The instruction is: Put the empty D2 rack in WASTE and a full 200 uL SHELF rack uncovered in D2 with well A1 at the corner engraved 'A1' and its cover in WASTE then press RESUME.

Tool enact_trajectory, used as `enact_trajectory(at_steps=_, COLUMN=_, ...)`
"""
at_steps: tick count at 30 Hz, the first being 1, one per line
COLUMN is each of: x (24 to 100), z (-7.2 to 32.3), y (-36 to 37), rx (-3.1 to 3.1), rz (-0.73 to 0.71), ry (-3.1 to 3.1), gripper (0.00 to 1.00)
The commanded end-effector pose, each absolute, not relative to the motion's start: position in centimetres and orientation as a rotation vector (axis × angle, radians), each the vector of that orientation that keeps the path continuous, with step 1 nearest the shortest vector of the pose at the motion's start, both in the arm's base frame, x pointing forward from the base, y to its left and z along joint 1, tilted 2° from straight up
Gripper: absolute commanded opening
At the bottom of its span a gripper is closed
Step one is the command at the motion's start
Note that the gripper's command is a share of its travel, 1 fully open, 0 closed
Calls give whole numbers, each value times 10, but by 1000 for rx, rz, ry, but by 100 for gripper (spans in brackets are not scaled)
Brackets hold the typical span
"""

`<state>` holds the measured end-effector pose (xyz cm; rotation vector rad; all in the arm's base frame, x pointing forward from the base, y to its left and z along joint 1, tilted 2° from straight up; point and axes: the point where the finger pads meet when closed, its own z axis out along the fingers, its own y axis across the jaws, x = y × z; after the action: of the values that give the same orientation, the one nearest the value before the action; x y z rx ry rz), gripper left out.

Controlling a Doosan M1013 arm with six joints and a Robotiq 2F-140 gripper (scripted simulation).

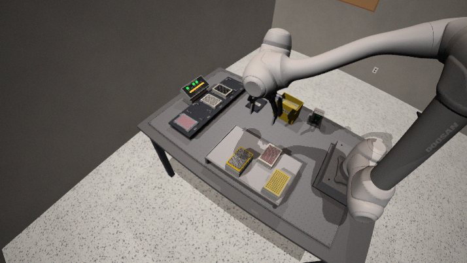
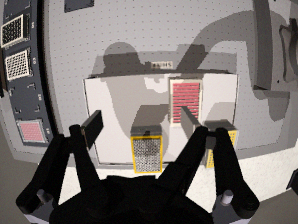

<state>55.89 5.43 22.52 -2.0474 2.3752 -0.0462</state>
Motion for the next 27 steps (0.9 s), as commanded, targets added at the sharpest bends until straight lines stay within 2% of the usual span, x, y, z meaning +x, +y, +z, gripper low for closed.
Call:
enact_trajectory(at_steps=1, x=561, z=225, y=69, rx=-2047, rz=-46, ry=2375, gripper=77)
enact_trajectory(at_steps=27, x=578, z=224, y=178, rx=-2047, rz=-46, ry=2375, gripper=77)
